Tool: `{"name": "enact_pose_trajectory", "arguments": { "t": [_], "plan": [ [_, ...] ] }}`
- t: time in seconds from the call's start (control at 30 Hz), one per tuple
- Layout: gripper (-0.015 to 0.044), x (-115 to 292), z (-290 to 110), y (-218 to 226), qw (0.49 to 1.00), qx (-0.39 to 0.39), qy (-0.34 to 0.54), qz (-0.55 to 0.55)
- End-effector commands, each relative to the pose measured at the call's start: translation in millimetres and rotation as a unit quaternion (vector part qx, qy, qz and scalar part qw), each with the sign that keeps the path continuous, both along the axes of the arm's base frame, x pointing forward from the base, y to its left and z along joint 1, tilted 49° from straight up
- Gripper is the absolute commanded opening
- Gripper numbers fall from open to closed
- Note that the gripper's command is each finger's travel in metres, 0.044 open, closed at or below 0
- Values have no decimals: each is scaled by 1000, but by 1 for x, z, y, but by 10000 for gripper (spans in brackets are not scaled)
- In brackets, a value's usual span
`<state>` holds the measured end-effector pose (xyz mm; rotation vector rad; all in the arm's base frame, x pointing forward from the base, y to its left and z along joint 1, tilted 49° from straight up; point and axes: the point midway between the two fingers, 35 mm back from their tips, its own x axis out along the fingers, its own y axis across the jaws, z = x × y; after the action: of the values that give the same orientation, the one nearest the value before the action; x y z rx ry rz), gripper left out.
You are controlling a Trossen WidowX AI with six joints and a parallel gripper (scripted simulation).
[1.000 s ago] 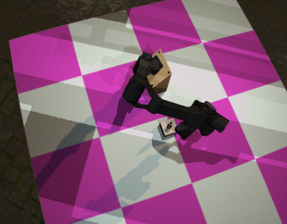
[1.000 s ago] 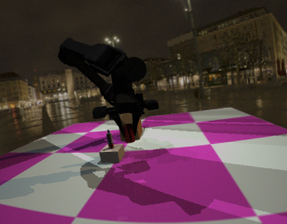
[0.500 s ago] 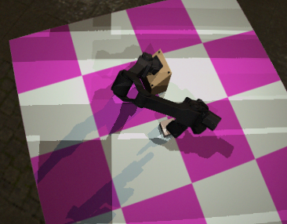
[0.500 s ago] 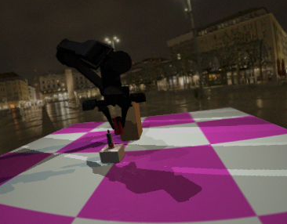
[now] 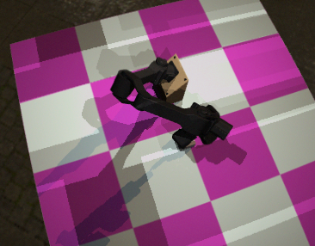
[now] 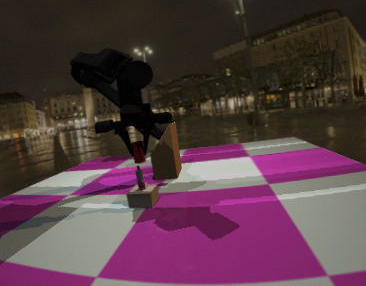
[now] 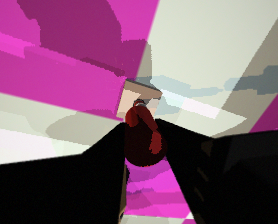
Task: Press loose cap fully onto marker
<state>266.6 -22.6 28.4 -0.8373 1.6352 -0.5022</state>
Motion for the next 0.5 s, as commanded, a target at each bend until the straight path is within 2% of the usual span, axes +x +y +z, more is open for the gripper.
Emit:
{"name": "enact_pose_trajectory", "arguments": {
  "t": [0.0,0.47],
  "plan": [
    [0,-7,12,-1,1000,4,-1,1],
    [0,-8,5,-10,1000,4,-1,1]
  ]
}}
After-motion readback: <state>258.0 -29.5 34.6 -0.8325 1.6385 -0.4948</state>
